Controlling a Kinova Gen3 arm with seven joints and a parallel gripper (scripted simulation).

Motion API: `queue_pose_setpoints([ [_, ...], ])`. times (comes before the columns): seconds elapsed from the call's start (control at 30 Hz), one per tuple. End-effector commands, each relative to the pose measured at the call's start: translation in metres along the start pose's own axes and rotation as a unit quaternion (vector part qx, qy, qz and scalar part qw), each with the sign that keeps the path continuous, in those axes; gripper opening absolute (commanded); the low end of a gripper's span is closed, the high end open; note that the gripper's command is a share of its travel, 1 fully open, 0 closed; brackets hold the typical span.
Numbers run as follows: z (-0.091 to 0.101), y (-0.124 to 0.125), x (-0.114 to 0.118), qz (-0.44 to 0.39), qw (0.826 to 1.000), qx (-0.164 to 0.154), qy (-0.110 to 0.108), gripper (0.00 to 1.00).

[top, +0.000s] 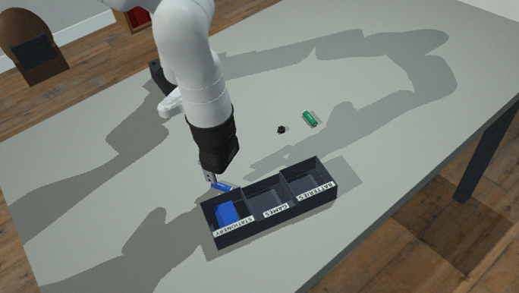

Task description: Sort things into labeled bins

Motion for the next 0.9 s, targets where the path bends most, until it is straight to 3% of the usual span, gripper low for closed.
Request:
queue_pose_setpoints([
  [0.0, -0.015, -0.006, 0.007, 0.008, 1.0, -0.003, -0.001, 0.6],
  [0.27, -0.037, -0.008, 0.009, 0.008, 1.0, -0.003, -0.002, 0.6],
  [0.87, -0.049, -0.007, 0.009, 0.007, 1.0, -0.004, -0.004, 0.6],
])
Point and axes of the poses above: the point where the finger pads meet when closed, its own z axis back along the fingers, its own x axis across the jaws, y = z × x, the point moved 9 cm from there along z, back along the fingers, and after that the axes turned 11 degrees about -z, right-handed, at the moved point
